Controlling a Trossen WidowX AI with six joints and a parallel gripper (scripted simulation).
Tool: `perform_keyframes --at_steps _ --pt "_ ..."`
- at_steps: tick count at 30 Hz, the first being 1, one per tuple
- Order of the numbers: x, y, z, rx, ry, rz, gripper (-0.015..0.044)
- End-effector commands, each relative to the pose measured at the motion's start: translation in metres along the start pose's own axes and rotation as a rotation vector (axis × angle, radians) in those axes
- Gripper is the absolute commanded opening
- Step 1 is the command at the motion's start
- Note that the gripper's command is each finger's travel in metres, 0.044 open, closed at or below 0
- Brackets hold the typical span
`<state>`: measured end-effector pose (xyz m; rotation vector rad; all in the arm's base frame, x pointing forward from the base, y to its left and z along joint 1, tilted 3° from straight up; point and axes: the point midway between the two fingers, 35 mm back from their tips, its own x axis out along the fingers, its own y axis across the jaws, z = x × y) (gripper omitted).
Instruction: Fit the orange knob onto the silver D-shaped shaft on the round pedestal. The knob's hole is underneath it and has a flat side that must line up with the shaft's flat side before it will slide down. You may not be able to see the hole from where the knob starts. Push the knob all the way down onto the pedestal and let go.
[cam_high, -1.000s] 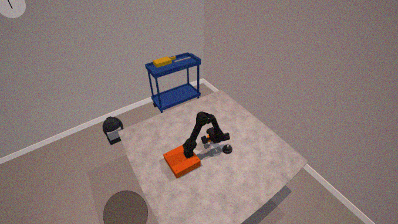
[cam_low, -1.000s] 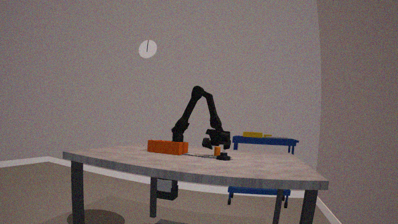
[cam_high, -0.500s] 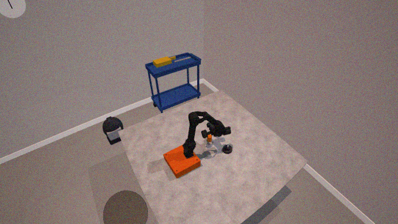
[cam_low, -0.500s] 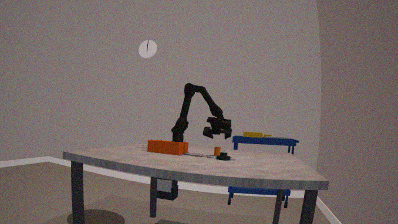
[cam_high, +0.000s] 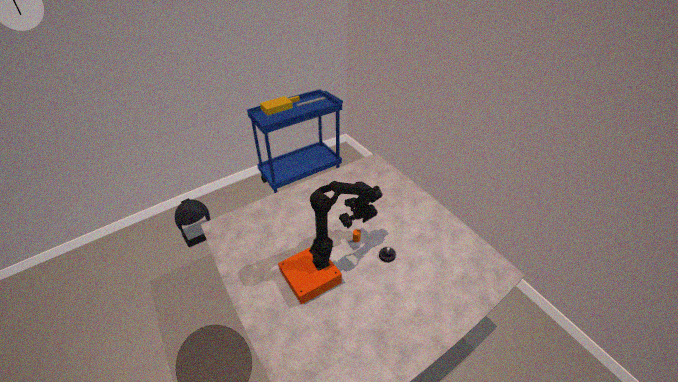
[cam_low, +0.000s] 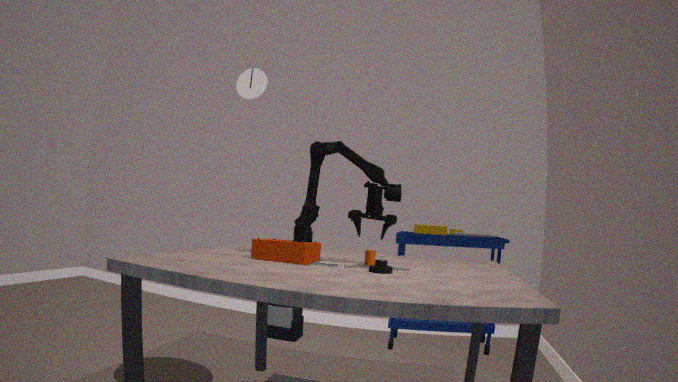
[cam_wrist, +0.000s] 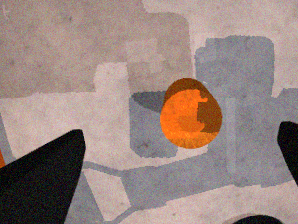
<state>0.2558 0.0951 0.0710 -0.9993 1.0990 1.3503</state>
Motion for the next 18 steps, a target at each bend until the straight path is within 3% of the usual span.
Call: perform_keyframes --at_steps 1,12,18 --pt "-0.017 -0.0039 0.0004 0.015 0.168 -0.074 0.044" --pt "-0.017 -0.0039 0.0004 0.029 0.168 -0.075 0.044" --pt "-0.0153 -0.0034 0.0008 0.479 0.148 -0.112 0.044"
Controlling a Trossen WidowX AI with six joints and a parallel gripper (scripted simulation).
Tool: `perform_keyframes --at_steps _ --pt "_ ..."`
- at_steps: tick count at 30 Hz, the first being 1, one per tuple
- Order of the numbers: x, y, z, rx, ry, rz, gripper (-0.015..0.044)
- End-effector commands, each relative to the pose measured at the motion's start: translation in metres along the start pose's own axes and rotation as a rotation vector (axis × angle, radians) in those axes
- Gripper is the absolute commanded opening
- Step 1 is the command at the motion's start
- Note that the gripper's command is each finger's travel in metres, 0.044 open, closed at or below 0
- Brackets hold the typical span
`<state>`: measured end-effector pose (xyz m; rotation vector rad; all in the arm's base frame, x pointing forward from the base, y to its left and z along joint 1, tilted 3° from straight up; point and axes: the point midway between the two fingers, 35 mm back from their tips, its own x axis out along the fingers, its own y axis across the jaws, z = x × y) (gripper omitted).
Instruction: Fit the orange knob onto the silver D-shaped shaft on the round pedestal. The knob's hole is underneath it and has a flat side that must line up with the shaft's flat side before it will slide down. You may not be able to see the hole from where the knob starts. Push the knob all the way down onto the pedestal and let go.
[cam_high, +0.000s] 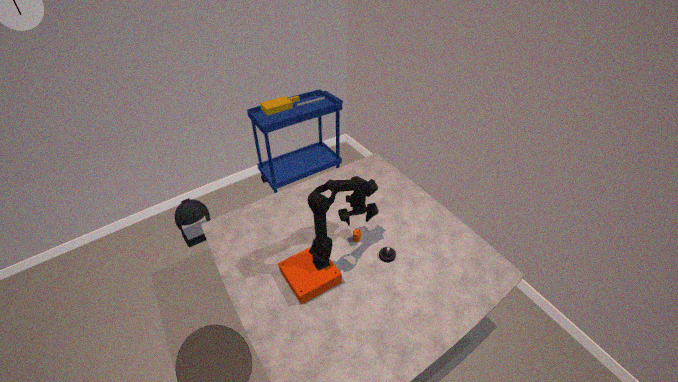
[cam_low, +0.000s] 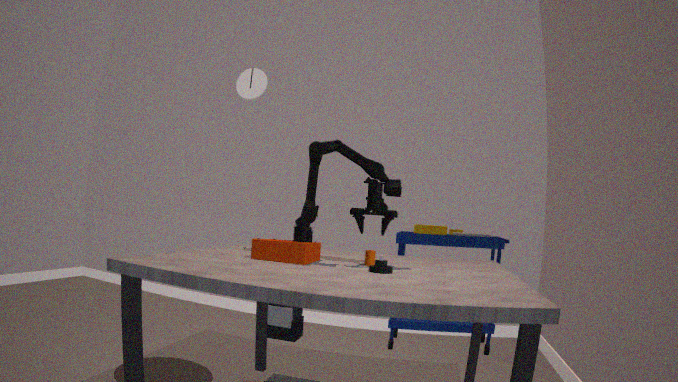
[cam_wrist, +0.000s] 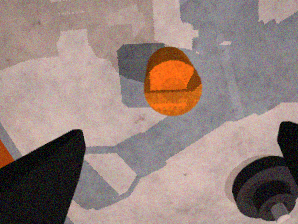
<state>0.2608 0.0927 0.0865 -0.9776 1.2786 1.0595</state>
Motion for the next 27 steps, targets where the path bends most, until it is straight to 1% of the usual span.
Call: perform_keyframes --at_steps 1,12,13,16,21,24,27 --pt "0.001 0.0 0.0 0.287 0.006 -0.004 0.044" --pt "0.001 0.0 -0.001 0.301 0.006 -0.004 0.044" --pt "0.003 -0.001 -0.001 0.301 0.006 -0.004 0.044" --pt "0.032 -0.001 -0.001 0.301 0.006 -0.004 0.044" --pt "0.035 0.0 -0.001 0.301 0.006 -0.004 0.044" --pt "0.048 0.001 -0.001 0.301 0.006 -0.003 0.044" --pt "0.049 0.002 -0.001 0.301 0.006 -0.003 0.044"
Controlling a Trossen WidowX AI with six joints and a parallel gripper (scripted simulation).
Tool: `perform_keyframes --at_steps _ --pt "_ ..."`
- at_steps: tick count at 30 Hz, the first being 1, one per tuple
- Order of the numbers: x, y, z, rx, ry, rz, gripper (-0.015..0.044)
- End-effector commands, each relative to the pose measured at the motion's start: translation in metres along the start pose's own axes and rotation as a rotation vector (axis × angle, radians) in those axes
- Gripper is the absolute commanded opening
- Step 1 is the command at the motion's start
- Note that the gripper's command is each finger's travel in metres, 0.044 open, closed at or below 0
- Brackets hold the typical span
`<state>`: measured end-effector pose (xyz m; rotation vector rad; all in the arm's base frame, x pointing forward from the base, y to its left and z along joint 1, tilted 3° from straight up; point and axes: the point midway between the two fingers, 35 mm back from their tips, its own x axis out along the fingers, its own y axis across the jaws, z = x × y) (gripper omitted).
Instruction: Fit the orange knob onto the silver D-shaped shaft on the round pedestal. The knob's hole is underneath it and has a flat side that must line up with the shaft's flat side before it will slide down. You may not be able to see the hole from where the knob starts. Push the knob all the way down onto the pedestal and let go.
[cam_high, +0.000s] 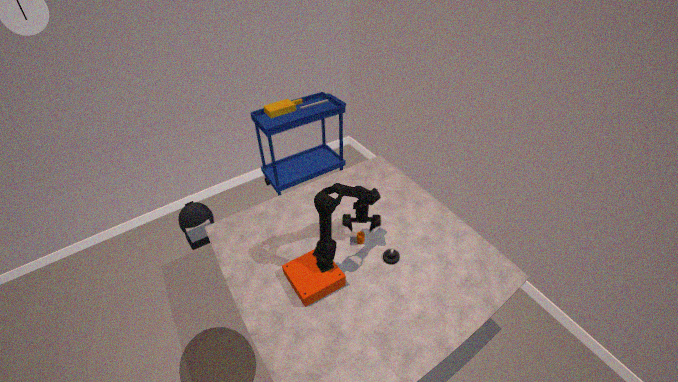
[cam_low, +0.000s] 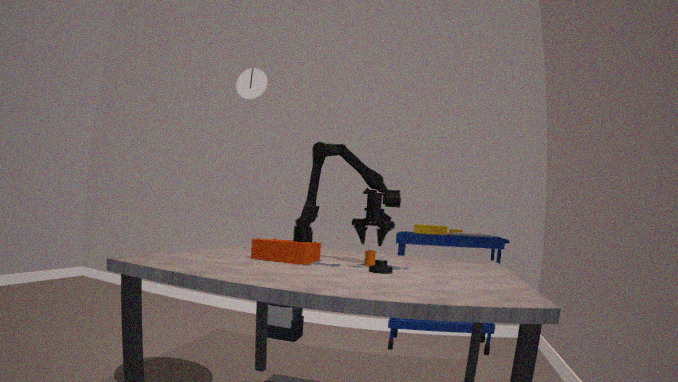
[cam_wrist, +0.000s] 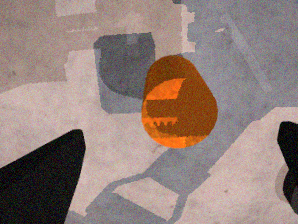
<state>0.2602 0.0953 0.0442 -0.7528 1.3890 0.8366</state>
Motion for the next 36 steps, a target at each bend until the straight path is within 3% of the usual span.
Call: perform_keyframes --at_steps 1,36 --pt "0.007 0.001 -0.001 0.003 0.004 -0.002 0.044" --pt "0.063 -0.001 -0.001 0.003 0.005 -0.001 0.044"
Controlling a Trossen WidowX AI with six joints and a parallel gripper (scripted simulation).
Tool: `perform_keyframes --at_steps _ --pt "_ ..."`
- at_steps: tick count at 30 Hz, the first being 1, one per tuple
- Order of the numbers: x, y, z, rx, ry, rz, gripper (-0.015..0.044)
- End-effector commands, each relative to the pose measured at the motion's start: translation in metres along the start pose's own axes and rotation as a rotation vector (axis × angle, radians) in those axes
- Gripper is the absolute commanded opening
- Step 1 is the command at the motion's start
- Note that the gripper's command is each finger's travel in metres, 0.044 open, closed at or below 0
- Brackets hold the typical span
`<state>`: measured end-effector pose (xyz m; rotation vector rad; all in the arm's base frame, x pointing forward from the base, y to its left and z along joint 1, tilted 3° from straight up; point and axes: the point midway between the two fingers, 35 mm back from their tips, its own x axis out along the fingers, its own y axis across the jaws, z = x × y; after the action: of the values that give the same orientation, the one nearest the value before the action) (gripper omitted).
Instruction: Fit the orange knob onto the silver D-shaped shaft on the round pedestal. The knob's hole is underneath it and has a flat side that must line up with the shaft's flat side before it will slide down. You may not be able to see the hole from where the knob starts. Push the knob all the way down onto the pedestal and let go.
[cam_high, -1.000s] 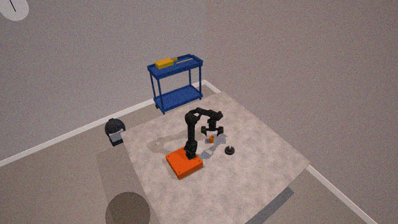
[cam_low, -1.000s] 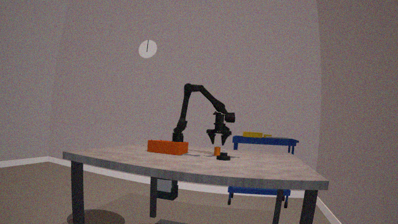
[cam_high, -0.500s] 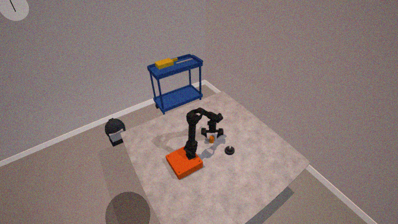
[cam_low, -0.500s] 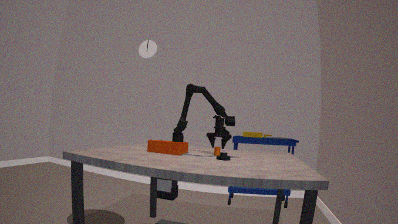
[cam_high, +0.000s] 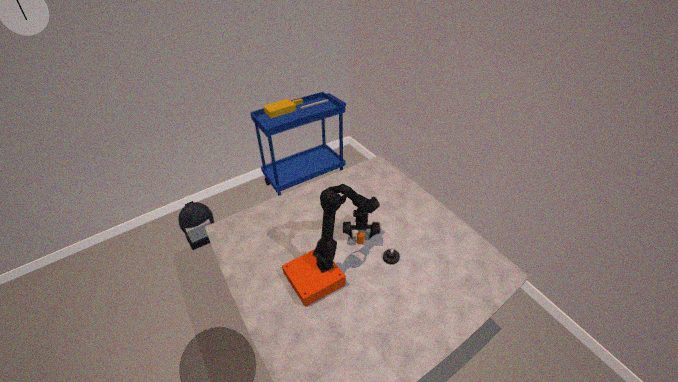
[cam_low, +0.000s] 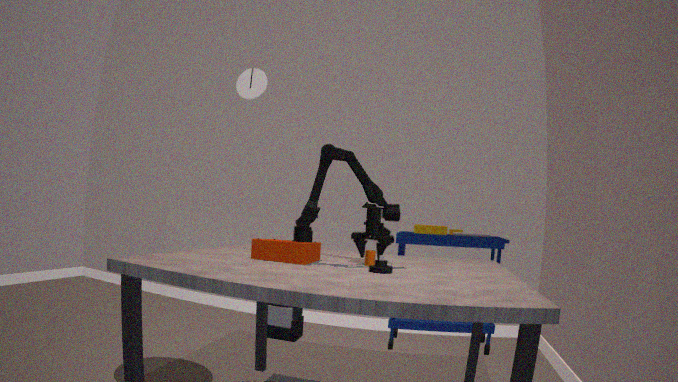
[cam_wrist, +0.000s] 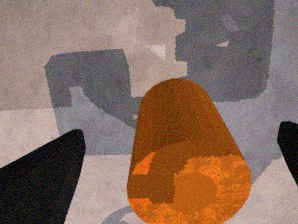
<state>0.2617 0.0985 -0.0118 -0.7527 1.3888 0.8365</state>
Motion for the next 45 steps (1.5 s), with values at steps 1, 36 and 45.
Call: perform_keyframes --at_steps 1,36,45 --pt "0.008 0.001 -0.002 0.003 0.005 -0.001 0.044" --pt "-0.029 -0.003 0.009 0.003 0.004 -0.002 0.0" --pt "-0.091 0.002 0.014 0.003 0.003 -0.002 0.0"
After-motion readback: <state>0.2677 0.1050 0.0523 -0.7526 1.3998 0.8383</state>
